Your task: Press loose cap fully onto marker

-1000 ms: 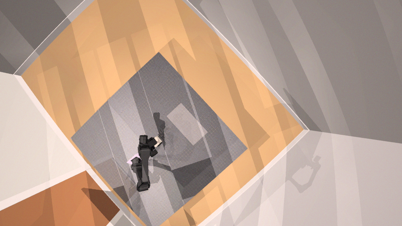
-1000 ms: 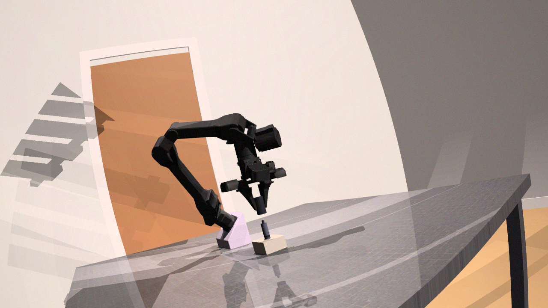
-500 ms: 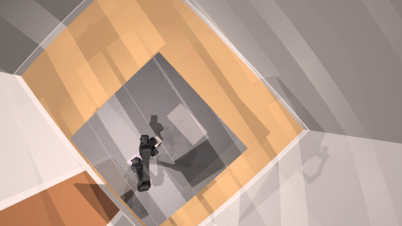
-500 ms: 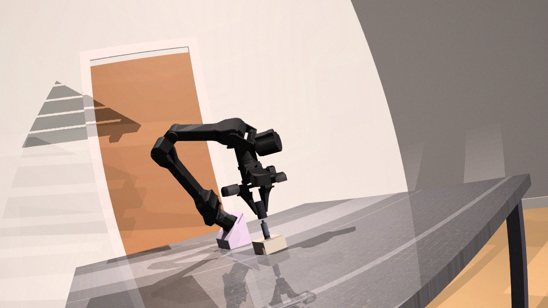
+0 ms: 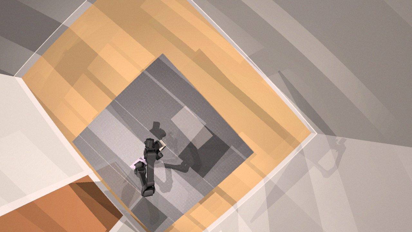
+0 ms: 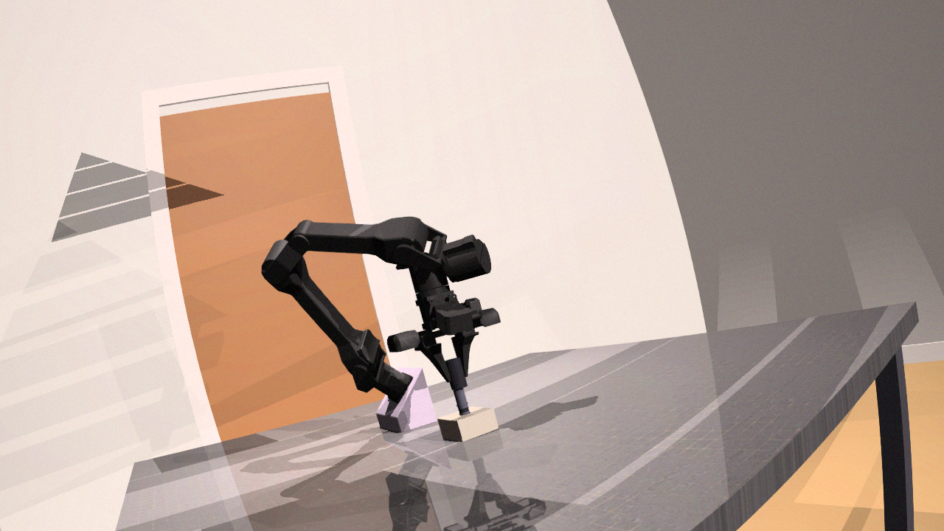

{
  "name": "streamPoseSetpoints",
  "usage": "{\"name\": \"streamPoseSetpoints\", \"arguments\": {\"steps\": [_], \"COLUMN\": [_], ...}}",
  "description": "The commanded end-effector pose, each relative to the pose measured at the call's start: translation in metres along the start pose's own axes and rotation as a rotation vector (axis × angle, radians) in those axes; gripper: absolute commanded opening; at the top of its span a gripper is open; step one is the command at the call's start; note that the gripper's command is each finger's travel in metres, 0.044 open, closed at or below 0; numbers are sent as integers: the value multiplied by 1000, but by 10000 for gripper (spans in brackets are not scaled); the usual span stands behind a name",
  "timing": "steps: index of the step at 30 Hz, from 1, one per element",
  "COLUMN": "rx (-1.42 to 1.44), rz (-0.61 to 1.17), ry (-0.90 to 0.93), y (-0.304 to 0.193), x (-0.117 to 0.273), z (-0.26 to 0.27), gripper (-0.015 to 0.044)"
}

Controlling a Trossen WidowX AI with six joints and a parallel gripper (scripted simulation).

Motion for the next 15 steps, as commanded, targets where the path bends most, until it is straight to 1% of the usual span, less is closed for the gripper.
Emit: {"name": "streamPoseSetpoints", "arguments": {"steps": [1, 10, 15], "rx": [-2, -3, -3], "rz": [9, 10, 10], "ry": [-12, -13, -13], "y": [-1, -1, -2], "x": [-15, -28, -29], "z": [-1, -2, -2], "gripper": [0, 0, 0]}}
Point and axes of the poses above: the point midway between the two fingers, 35 mm back from their tips, its own x axis back along the fingers, its own z axis across the jaws, y = z × x, the point moved 1 cm from there along x, back along the fingers, and after that the axes turned 8 degrees about x, right-handed, at the moved point
